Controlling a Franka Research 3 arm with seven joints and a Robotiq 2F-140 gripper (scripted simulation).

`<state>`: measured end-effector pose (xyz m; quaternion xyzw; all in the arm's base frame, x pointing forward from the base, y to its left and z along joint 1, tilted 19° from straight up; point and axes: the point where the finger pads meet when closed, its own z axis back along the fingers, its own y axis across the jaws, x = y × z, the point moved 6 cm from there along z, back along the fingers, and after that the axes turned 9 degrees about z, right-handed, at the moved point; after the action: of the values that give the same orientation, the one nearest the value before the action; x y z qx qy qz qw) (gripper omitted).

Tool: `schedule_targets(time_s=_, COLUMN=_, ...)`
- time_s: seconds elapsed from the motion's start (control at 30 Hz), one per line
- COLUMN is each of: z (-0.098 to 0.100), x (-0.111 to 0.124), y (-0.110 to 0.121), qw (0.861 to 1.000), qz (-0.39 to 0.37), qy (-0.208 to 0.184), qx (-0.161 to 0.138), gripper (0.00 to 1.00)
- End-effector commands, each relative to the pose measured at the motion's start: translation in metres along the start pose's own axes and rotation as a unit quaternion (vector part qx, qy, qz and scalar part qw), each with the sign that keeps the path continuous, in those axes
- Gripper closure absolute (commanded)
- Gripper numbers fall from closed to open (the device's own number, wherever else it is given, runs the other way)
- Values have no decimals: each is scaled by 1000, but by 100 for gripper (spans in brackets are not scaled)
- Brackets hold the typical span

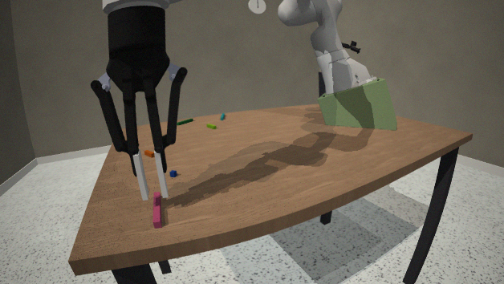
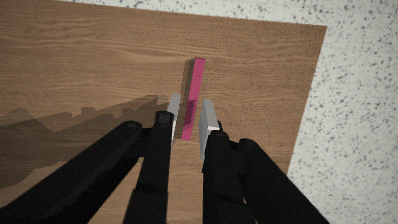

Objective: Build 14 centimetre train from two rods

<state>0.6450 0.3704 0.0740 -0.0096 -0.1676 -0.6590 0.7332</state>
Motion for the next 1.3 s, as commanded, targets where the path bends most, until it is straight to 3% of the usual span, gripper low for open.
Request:
schedule_targets(time_s=0.0, z=-3, x=-2, y=2, qw=1000, qz=1, qy=3, qx=3, gripper=77)
schedule_targets(time_s=1.27, z=-8, x=-2, y=2, qw=1000, qz=1, qy=3, qx=3, gripper=77)
